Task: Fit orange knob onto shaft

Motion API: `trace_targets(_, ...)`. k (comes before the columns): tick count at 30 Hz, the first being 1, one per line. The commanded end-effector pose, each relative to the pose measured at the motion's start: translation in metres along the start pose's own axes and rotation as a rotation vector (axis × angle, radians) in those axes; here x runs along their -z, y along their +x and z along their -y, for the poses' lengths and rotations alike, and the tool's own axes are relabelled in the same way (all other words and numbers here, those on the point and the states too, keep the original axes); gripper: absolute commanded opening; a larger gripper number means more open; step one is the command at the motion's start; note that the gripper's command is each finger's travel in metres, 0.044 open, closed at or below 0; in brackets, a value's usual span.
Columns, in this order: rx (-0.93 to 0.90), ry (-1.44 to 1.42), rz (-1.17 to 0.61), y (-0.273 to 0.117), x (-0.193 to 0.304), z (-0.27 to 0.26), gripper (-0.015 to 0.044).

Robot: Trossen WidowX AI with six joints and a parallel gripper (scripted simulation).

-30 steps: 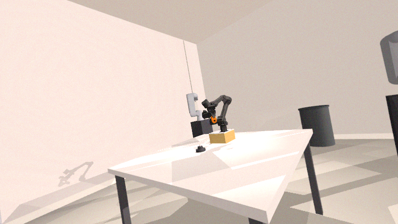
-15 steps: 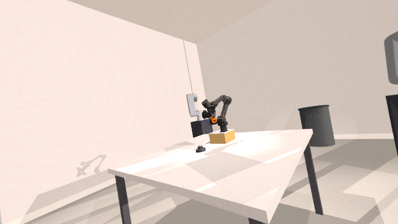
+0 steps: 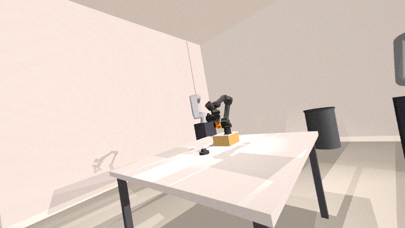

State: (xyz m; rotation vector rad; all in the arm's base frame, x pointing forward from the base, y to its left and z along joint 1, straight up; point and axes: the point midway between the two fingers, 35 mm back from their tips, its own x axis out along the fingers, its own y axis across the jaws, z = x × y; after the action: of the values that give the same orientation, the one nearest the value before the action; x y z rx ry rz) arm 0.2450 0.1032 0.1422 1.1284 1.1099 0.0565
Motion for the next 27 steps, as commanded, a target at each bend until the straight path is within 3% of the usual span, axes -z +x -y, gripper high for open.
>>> trace_targets(1,0.069,-0.015,0.007,0.004,-0.001,-0.001,0.0)
trace_targets(27,0.601,-0.005,0.006,0.044,-0.002,0.019,0.0)
